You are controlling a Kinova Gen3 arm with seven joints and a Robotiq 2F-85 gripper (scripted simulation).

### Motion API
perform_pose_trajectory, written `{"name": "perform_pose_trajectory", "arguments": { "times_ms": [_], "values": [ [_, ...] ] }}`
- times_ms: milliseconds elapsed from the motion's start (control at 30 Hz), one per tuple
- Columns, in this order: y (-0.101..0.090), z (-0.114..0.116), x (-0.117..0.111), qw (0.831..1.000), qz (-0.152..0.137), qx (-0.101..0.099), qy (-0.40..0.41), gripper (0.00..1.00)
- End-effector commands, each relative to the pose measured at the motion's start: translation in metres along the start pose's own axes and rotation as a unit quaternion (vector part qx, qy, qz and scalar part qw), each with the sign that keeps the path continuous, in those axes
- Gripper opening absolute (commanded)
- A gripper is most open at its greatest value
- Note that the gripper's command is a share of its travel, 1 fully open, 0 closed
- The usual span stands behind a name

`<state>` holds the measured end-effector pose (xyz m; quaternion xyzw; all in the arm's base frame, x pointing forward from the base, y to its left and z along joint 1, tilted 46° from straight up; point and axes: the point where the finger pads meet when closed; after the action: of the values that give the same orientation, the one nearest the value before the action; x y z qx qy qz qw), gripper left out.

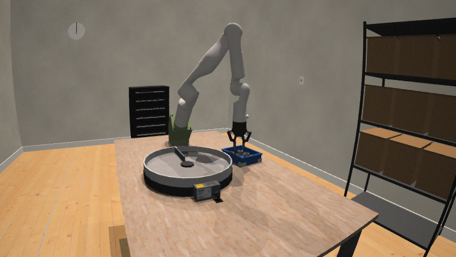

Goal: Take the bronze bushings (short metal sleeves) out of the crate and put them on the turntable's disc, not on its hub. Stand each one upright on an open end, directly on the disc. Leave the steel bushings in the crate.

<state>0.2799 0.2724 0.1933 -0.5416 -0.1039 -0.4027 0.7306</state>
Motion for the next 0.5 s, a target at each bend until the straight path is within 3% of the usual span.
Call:
{"name": "perform_pose_trajectory", "arguments": {
  "times_ms": [0,467],
  "values": [
    [0.0103,-0.0054,0.0082,1.0,-0.013,-0.009,0.002,0.39],
    [0.0115,-0.0055,0.0082,1.0,-0.013,-0.009,0.002,0.39]
  ]
}}
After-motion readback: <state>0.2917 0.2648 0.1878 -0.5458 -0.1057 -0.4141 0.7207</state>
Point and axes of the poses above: the point where the finger pads meet when closed, its own y axis out along the fingers, its own z axis across the jaws, x = y × z, and after that the axes turned 3 degrees about y, right-handed
